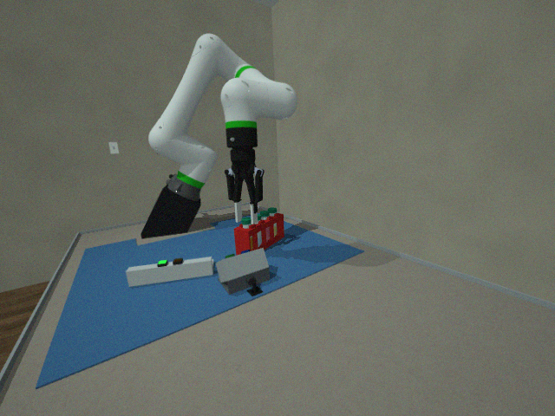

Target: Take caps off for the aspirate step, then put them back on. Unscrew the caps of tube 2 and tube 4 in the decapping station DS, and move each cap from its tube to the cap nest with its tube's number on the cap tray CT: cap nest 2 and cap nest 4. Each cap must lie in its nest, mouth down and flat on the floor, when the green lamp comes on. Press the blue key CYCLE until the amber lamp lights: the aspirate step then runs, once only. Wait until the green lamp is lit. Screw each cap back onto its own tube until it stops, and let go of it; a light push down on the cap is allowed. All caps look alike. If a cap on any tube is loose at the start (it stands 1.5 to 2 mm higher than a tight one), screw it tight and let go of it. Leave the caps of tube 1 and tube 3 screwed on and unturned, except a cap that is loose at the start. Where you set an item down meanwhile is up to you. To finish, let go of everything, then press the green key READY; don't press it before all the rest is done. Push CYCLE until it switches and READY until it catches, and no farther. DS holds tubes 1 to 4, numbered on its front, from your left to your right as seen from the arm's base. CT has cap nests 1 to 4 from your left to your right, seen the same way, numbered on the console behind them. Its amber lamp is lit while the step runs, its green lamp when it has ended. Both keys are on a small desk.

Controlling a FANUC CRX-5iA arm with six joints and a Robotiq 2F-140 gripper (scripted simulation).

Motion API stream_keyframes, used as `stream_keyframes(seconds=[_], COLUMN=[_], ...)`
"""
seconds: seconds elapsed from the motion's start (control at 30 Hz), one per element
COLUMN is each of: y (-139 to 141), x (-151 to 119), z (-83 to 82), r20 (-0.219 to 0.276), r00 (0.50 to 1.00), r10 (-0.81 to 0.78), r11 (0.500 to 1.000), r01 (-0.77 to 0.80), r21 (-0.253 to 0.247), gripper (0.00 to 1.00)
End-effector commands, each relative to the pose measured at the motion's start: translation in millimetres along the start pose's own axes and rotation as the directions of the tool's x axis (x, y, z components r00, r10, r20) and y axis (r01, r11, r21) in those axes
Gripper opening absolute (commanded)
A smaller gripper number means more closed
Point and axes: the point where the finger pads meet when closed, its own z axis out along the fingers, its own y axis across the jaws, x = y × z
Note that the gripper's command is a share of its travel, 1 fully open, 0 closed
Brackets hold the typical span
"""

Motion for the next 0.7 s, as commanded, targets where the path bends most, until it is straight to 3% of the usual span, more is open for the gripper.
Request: stream_keyframes(seconds=[0.0,0.2,0.5,0.53,0.67], y=[0.1,0.1,0.1,0.1,0.1], x=[0.3,0.3,0.3,0.3,0.3], z=[-0.2,-0.2,-0.1,-0.1,-0.1], r20=[0.015,0.011,0.011,0.011,0.011], r00=[0.982,0.91,0.907,0.907,0.907], r10=[-0.186,-0.414,-0.421,-0.421,-0.421], r11=[0.982,0.91,0.907,0.907,0.907], r01=[0.186,0.414,0.421,0.421,0.421], r21=[0.014,0.017,0.017,0.017,0.017], gripper=[0.35,0.35,0.35,0.0,0.0])
